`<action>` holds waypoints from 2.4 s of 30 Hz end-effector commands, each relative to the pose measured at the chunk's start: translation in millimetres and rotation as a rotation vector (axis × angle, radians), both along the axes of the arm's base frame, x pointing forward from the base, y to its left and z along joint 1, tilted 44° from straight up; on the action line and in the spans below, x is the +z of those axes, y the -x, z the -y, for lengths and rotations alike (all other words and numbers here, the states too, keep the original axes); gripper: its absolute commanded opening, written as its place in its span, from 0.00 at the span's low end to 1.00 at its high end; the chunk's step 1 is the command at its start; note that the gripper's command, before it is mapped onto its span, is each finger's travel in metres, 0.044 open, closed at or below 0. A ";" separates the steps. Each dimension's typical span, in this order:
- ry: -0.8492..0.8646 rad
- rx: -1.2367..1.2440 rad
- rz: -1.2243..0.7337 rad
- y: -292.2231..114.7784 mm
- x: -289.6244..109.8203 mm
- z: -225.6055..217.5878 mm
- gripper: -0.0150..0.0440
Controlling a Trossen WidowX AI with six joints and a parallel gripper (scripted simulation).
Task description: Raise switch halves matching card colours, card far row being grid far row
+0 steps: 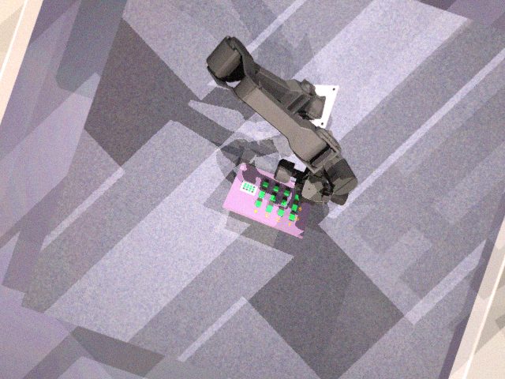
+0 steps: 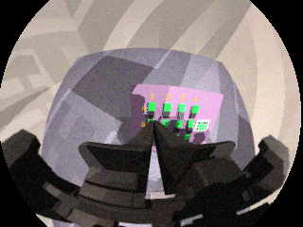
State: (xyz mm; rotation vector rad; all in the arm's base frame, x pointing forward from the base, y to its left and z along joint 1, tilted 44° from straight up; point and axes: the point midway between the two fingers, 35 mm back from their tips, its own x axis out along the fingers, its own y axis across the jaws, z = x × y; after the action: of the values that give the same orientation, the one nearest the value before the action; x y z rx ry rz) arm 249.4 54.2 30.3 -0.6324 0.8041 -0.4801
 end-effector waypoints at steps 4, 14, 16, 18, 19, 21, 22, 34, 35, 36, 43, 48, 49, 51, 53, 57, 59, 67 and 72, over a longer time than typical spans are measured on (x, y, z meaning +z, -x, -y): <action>0.013 -0.017 -0.014 -24.3 -17.9 23.8 0.25; 0.014 -0.018 -0.014 -29.5 -21.7 29.5 0.25; 0.015 -0.018 -0.013 -31.4 -23.1 31.6 0.25; 0.015 -0.018 -0.013 -31.9 -23.5 32.1 0.25; 0.015 -0.018 -0.013 -32.3 -23.9 32.5 0.25; 0.015 -0.018 -0.013 -33.6 -25.0 33.7 0.25; 0.015 -0.018 -0.013 -34.4 -25.7 34.5 0.25; 0.015 -0.018 -0.013 -40.1 -30.3 40.4 0.25; 0.015 -0.018 -0.013 -40.1 -30.3 40.4 0.25; 0.015 -0.018 -0.013 -40.1 -30.3 40.4 0.25; 0.015 -0.018 -0.013 -40.1 -30.3 40.4 0.25; 0.015 -0.018 -0.013 -40.1 -30.3 40.4 0.25; 0.015 -0.018 -0.013 -40.1 -30.3 40.4 0.25; 0.015 -0.018 -0.013 -40.1 -30.3 40.4 0.25; 0.015 -0.018 -0.013 -40.3 -30.4 40.6 0.25; 0.015 -0.018 -0.013 -40.6 -30.7 40.9 0.25; 0.015 -0.018 -0.013 -40.8 -30.8 41.1 0.25; 0.015 -0.018 -0.013 -41.4 -31.3 41.8 0.25; 0.015 -0.018 -0.013 -41.9 -31.7 42.2 0.25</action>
State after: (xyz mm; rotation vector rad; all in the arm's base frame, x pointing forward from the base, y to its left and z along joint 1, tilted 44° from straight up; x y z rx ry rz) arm 291.0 12.1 -0.2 -0.6431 0.8157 -0.5050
